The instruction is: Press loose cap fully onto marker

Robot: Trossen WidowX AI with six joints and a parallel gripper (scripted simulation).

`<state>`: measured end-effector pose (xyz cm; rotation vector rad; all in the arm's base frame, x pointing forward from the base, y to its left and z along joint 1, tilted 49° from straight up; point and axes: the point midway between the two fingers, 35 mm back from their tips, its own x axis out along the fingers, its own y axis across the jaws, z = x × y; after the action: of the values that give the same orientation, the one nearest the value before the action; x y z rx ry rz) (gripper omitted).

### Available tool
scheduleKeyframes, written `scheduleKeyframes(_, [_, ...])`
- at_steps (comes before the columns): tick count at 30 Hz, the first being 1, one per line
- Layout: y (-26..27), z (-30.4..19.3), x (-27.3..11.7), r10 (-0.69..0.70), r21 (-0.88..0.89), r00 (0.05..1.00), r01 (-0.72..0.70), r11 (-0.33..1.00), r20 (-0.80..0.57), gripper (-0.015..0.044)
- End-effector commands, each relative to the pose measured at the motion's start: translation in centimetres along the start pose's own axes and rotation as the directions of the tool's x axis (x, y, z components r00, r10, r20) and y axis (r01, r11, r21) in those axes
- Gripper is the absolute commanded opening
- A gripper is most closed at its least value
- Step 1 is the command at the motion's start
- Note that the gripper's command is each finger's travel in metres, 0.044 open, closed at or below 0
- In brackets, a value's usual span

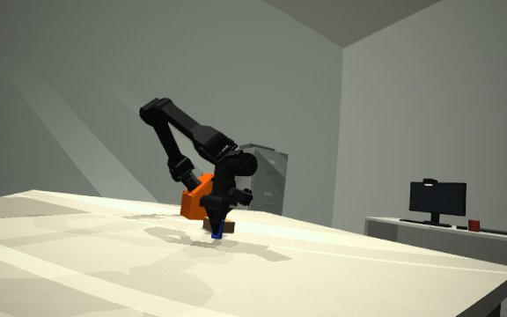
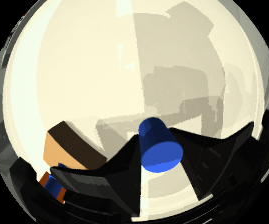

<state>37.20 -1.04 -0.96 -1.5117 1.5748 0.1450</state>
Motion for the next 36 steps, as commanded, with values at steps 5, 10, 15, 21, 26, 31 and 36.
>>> scheduleKeyframes(5, [0.0,0.1,-1.2,0.0,-0.004,1.0,0.0,1.0,-0.001,0.0])
scheduleKeyframes(10, [0.0,0.2,-2.6,0.001,-0.004,1.0,-0.001,1.0,0.001,0.0])
scheduleKeyframes(15, [0.0,0.2,-4.1,0.001,-0.004,1.0,-0.001,1.0,0.001,0.0])
scheduleKeyframes(21, [0.0,0.1,-5.8,0.001,-0.004,1.0,-0.001,1.0,0.0,0.0])
scheduleKeyframes(26, [0.6,0.1,-6.4,0.002,-0.005,1.0,-0.002,1.0,0.003,0.0])
scheduleKeyframes(31, [2.5,0.1,-7.5,0.006,-0.007,1.0,-0.006,1.0,0.01,0.0])
scheduleKeyframes(36, [4.5,-0.1,-8.6,0.009,-0.008,1.0,-0.009,1.0,0.014,0.0])
